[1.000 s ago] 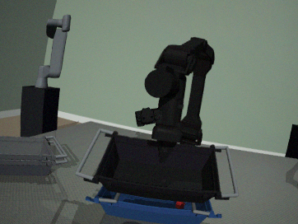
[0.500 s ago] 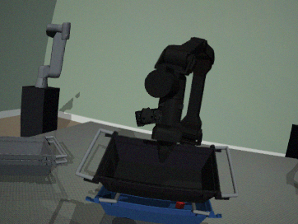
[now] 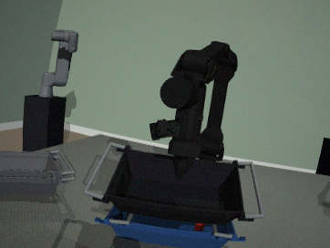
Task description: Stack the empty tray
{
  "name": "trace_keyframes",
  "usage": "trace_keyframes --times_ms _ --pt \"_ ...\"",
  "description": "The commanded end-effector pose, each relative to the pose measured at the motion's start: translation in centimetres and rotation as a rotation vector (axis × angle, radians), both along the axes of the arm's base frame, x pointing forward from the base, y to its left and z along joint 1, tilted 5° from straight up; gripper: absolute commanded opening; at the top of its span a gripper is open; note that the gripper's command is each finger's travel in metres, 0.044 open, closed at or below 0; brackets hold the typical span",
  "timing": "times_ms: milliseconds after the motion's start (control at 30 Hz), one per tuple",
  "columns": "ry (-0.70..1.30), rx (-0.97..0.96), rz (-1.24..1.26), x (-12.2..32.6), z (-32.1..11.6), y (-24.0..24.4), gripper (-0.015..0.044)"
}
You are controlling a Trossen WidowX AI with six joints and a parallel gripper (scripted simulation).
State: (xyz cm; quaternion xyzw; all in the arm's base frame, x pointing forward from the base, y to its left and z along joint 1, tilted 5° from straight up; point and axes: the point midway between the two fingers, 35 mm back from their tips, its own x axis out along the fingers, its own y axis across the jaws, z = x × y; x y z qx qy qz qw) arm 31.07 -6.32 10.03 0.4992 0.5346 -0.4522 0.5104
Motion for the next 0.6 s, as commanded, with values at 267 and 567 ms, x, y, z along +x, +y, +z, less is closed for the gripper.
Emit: trace_keyframes --times_ms 267,567 --pt "0.021 -0.003 0.004 -0.7 -1.1 0.0 0.0000" --pt "0.024 -0.004 0.005 -0.8 -1.3 0.0 0.0000"
